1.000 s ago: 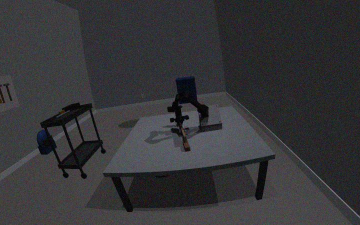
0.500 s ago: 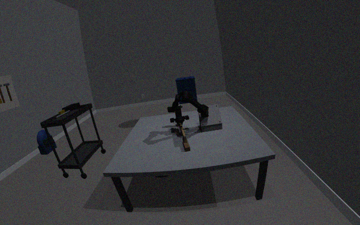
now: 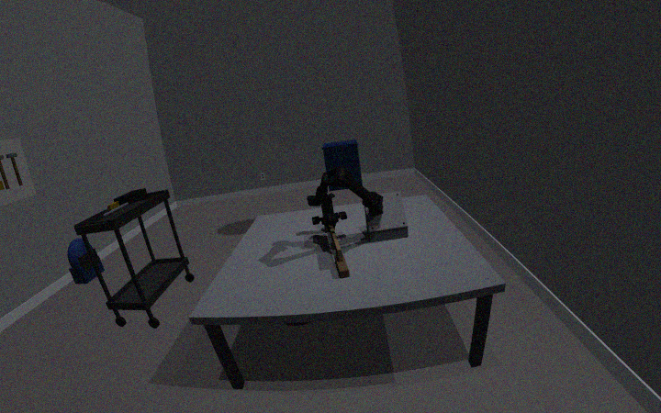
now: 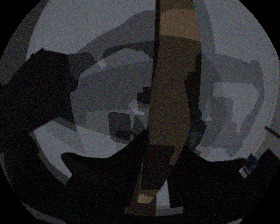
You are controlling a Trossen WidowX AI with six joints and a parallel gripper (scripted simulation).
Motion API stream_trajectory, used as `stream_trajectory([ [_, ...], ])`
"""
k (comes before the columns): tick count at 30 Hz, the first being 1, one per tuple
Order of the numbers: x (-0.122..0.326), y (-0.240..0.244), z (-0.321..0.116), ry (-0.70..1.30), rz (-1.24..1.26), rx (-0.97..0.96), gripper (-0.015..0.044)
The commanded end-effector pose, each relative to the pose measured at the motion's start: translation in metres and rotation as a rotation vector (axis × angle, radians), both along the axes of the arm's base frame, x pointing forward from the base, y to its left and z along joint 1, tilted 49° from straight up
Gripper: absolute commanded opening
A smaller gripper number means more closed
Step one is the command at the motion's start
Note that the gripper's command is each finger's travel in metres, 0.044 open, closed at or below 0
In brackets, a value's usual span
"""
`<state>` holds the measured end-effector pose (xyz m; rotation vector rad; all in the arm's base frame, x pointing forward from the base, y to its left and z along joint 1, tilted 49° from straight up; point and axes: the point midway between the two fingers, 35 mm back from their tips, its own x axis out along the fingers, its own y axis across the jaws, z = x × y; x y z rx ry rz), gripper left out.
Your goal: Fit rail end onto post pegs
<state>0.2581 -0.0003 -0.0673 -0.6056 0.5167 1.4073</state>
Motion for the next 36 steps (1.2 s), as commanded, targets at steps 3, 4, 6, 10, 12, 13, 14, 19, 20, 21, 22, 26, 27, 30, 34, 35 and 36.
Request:
stream_trajectory([
  [3,0.0015,-0.0049,-0.0002,-0.007,-0.004,-0.003,0.0000],
  [4,0.0015,-0.0052,-0.0003,-0.007,-0.004,-0.003,0.0000],
  [6,0.0016,-0.0058,-0.0006,-0.007,-0.004,-0.003,0.0000],
  [10,0.0018,-0.0069,-0.0012,-0.007,-0.004,-0.003,0.0000],
  [12,0.0018,-0.0073,-0.0017,-0.007,-0.004,-0.003,0.0000],
  [13,0.0019,-0.0074,-0.0020,-0.007,-0.004,-0.003,0.0000],
  [14,0.0020,-0.0075,-0.0023,-0.007,-0.004,-0.003,0.0000],
  [19,0.0022,-0.0080,-0.0036,-0.007,-0.004,-0.003,0.0000],
  [20,0.0022,-0.0081,-0.0039,-0.007,-0.004,-0.003,0.0000],
  [21,0.0023,-0.0082,-0.0041,-0.007,-0.004,-0.003,0.0000],
  [22,0.0023,-0.0083,-0.0043,-0.007,-0.004,-0.003,0.0000],
  [26,0.0024,-0.0088,-0.0053,-0.007,-0.004,-0.003,0.0000],
  [27,0.0025,-0.0090,-0.0055,-0.007,-0.004,-0.003,0.0000],
  [30,0.0025,-0.0096,-0.0059,-0.007,-0.004,-0.003,0.0000],
  [34,0.0025,-0.0107,-0.0063,-0.007,-0.004,-0.004,0.0000],
  [35,0.0025,-0.0109,-0.0065,-0.007,-0.004,-0.004,0.0000],
  [36,0.0025,-0.0112,-0.0066,-0.007,-0.004,-0.004,0.0000],
])
